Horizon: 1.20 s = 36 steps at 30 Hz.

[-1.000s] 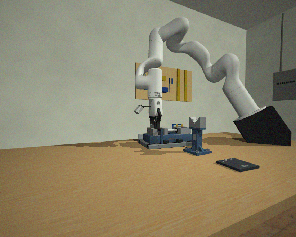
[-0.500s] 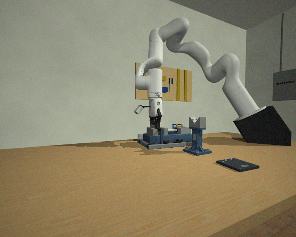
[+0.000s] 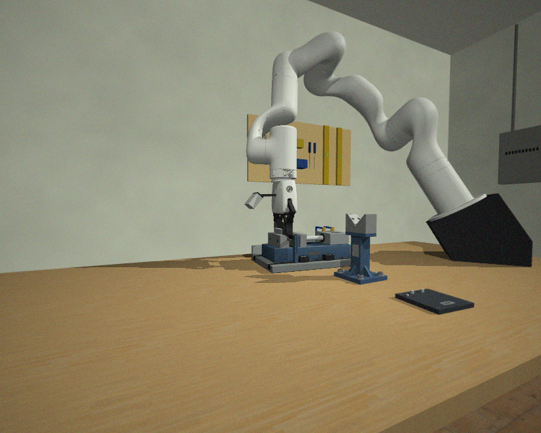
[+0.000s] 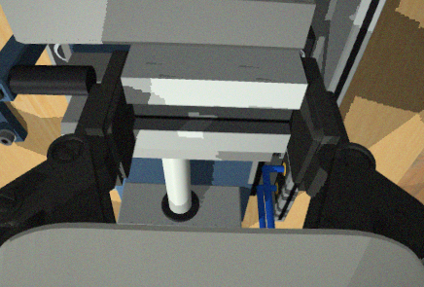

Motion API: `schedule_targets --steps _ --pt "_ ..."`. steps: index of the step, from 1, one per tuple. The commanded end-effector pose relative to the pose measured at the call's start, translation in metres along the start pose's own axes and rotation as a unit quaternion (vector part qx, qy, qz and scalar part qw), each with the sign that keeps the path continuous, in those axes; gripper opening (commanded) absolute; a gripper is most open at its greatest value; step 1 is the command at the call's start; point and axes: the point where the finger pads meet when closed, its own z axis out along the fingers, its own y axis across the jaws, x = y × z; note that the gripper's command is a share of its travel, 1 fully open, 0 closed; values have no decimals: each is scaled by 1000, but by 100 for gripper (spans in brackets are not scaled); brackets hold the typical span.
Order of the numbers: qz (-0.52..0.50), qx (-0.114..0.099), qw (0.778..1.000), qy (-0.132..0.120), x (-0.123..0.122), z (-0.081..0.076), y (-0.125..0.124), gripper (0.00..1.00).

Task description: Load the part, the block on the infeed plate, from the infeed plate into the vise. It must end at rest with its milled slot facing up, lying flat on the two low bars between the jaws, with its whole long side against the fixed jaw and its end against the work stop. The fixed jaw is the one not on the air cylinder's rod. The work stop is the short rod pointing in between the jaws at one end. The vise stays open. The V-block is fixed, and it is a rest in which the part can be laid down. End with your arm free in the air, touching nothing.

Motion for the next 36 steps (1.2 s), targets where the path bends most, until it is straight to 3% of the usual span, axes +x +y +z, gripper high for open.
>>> schedule_targets --steps 1,2,3,36 --pt "0 0 1000 1 1 -1 0 0" --pt "0 0 1000 1 1 -1 0 0" --pt "0 0 1000 1 1 -1 0 81" --pt "0 0 1000 1 1 -1 0 81"
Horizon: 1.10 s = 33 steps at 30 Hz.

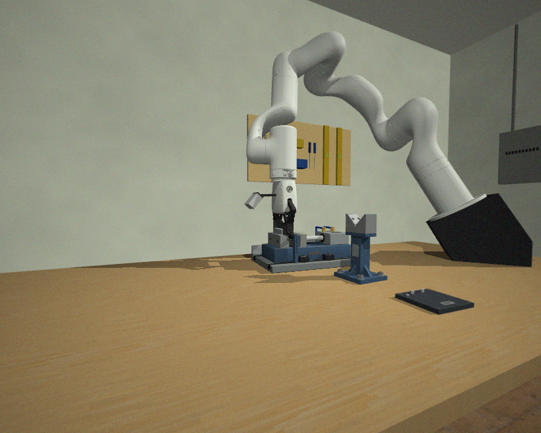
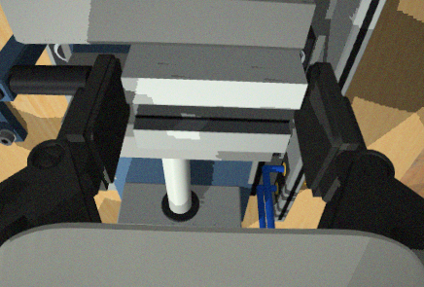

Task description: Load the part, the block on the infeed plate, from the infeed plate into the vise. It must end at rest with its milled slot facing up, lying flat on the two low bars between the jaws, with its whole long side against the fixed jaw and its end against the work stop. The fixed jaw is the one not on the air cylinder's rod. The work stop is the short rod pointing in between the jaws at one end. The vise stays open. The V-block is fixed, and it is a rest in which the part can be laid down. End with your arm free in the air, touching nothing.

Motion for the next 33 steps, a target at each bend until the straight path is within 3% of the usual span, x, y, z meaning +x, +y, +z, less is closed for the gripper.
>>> schedule_targets --steps 1,14,33 --pt "0 0 1000 1 1 -1 0 81" --pt "0 0 1000 1 1 -9 0 81" --pt "0 0 1000 1 1 -58 0 81"
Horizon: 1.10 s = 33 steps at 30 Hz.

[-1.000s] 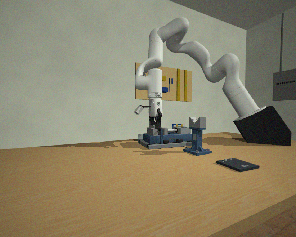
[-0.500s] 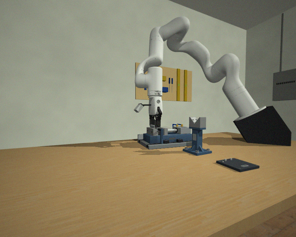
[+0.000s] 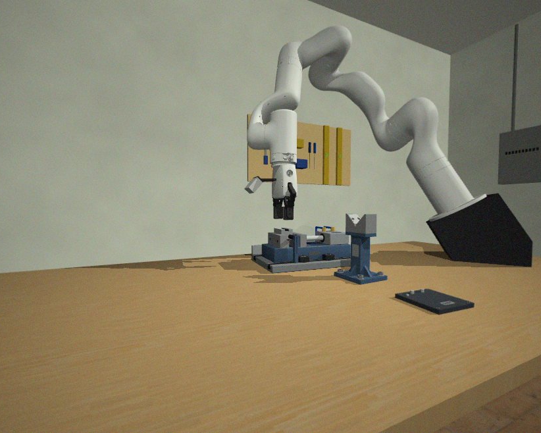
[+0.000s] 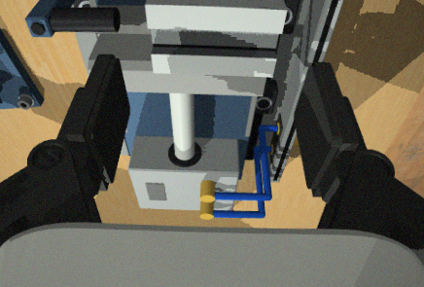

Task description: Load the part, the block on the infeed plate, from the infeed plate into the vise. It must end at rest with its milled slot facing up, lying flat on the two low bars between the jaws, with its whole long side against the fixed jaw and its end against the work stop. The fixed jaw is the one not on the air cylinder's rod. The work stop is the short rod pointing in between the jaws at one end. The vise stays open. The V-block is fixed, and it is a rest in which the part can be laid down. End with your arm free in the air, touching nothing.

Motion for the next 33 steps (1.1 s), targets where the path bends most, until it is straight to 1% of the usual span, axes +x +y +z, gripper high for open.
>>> schedule_targets --steps 1,5,9,18,19,33 --pt "0 0 1000 1 1 -14 0 81" --pt "0 0 1000 1 1 -23 0 81" --pt "0 0 1000 1 1 -29 0 81" --pt "0 0 1000 1 1 -32 0 81" --pt "0 0 1000 1 1 -32 0 0" --pt "0 0 1000 1 1 -32 0 0"
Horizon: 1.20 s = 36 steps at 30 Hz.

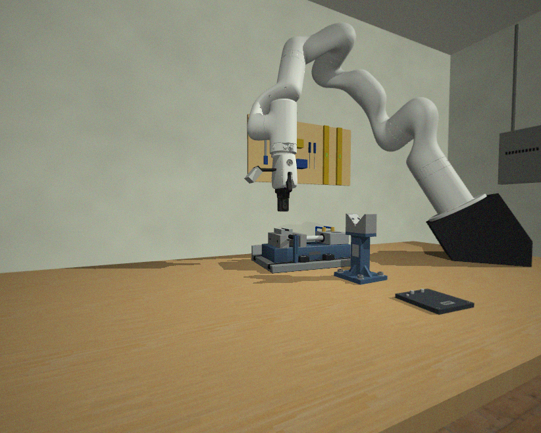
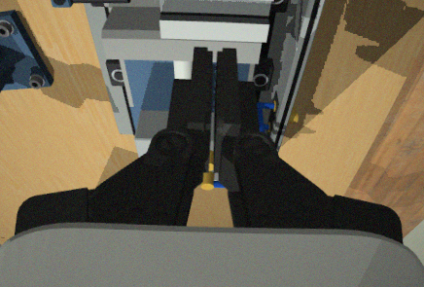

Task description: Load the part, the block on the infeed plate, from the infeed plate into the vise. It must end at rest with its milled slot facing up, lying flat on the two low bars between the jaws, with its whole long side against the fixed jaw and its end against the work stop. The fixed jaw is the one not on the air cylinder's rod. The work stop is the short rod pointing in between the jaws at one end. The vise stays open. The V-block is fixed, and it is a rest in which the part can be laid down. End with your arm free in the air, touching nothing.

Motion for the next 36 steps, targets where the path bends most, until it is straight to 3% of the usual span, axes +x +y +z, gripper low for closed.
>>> schedule_targets --steps 1,20,27,36 --pt "0 0 1000 1 1 -1 0 0" --pt "0 0 1000 1 1 -1 1 0" --pt "0 -1 1000 2 -2 -1 44 0" --pt "0 -1 1000 2 -2 -1 45 0"
